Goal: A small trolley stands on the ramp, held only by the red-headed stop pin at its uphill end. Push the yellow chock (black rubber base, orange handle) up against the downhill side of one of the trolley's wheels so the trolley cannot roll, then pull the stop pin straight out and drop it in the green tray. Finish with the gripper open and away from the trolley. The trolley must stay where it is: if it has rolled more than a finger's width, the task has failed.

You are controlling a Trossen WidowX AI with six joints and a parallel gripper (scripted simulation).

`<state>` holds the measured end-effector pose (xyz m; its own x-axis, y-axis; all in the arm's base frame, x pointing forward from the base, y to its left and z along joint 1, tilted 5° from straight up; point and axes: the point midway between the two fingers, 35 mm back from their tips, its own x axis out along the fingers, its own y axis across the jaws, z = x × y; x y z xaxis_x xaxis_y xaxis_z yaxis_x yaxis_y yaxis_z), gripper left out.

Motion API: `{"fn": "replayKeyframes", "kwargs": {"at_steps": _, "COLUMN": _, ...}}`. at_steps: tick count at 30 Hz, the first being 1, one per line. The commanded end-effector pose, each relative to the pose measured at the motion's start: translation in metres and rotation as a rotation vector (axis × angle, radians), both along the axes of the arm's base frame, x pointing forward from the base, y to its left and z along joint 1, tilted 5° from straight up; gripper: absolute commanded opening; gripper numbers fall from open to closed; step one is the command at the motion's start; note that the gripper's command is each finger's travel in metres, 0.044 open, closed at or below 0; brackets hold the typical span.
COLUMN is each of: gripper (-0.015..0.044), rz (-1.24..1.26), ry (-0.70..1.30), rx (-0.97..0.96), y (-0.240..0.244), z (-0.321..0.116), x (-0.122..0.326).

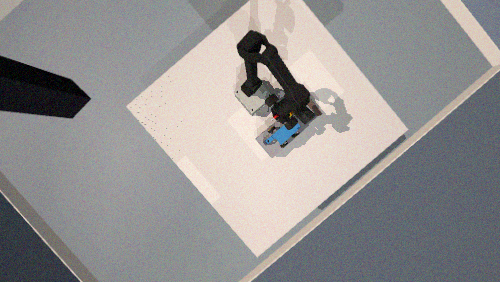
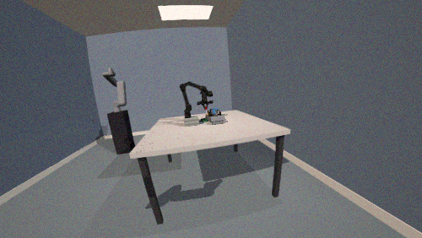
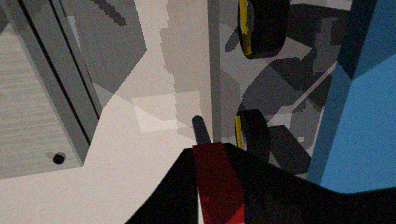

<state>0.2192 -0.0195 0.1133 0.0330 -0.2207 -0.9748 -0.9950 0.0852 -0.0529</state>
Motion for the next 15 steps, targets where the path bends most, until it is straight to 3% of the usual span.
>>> {"fn": "replayKeyframes", "kwargs": {"at_steps": 1, "gripper": 0.0, "rz": -0.001, "ry": 0.002, "rx": -0.005, "y": 0.011, "z": -0.001, "x": 0.0}}
{"fn": "replayKeyframes", "kwargs": {"at_steps": 15, "gripper": 0.0, "rz": -0.001, "ry": 0.002, "rx": 0.0, "y": 0.062, "z": -0.006, "x": 0.003}}
